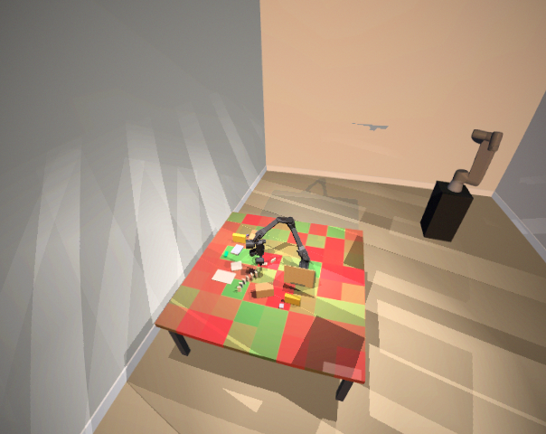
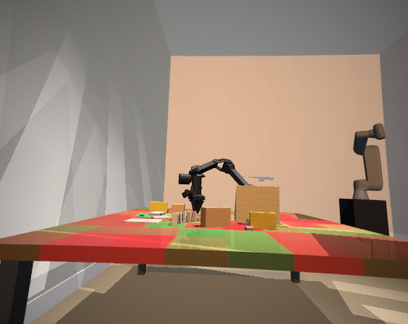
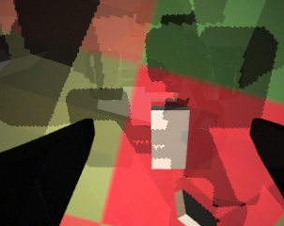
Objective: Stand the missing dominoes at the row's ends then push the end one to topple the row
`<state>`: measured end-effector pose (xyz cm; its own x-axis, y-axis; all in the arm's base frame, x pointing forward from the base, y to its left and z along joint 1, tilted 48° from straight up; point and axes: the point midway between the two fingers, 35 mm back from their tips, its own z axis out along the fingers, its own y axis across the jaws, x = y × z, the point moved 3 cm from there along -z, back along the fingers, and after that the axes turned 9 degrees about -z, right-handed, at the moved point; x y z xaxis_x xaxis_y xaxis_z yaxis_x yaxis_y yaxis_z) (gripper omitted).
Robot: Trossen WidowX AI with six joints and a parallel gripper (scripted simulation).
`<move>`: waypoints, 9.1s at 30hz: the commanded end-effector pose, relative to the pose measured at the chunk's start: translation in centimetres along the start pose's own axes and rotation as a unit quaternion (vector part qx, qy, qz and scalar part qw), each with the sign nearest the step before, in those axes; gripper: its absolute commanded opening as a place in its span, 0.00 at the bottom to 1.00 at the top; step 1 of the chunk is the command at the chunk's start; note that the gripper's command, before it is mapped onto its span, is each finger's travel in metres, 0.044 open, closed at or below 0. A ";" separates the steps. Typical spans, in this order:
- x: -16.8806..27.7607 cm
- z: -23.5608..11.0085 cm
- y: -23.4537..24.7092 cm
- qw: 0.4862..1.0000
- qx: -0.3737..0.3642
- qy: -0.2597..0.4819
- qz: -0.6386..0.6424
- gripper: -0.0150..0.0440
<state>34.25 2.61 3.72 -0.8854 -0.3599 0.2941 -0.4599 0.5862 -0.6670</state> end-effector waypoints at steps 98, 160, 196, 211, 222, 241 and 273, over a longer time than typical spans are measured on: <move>19.7 -4.5 -12.5 0.923 -0.125 -0.083 0.353 0.44; 25.2 -0.5 -16.2 0.687 0.100 -0.626 0.354 0.44; 27.5 -3.0 -10.4 0.696 0.269 -0.650 0.144 0.44; 27.6 -1.6 -10.8 0.702 0.266 -0.645 0.141 0.44; 27.6 0.0 -11.0 0.708 0.263 -0.641 0.137 0.44; 27.6 3.0 -10.9 0.717 0.258 -0.634 0.131 0.44; 27.5 3.9 -10.7 0.720 0.256 -0.632 0.130 1.00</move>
<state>15.11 -16.47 16.22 -0.0232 -0.8447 -0.5347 0.0855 0.5312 -0.8429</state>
